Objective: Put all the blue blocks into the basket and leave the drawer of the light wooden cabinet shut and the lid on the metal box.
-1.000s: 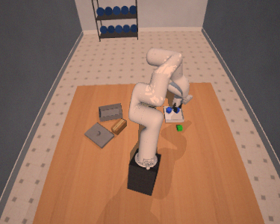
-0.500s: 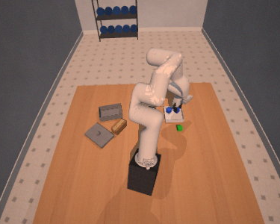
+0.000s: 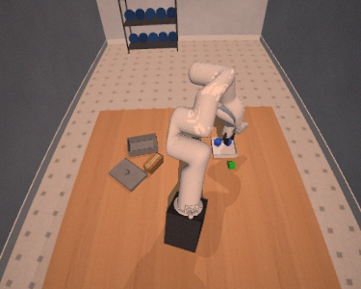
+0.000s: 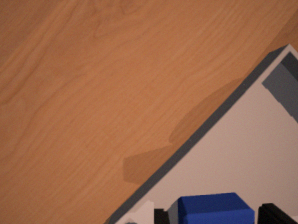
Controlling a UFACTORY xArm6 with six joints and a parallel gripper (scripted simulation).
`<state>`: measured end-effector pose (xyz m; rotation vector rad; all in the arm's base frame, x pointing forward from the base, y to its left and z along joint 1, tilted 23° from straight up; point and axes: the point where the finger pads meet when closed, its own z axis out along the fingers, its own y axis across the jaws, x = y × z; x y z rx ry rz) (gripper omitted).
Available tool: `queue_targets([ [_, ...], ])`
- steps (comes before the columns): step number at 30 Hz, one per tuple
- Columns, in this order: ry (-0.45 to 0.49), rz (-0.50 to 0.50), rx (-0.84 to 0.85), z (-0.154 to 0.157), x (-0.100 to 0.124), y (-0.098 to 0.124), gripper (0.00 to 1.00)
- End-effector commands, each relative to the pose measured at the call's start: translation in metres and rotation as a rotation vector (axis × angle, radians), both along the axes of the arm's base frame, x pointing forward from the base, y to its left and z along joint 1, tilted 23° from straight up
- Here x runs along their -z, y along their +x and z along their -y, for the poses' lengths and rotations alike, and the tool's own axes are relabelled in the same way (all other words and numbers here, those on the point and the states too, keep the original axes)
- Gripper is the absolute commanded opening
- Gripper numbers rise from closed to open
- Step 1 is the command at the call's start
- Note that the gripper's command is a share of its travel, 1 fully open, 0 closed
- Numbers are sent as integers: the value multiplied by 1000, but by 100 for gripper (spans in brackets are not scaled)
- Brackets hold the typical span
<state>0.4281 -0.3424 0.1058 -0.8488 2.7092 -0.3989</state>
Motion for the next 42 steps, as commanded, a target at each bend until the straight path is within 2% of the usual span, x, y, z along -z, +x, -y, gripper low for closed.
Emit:
queue_targets([
  [1,-3,3,0,0,-4,0,56],
  [13,-3,3,0,-3,-23,-7,56],
  [42,-3,3,0,-21,-116,-41,56],
])
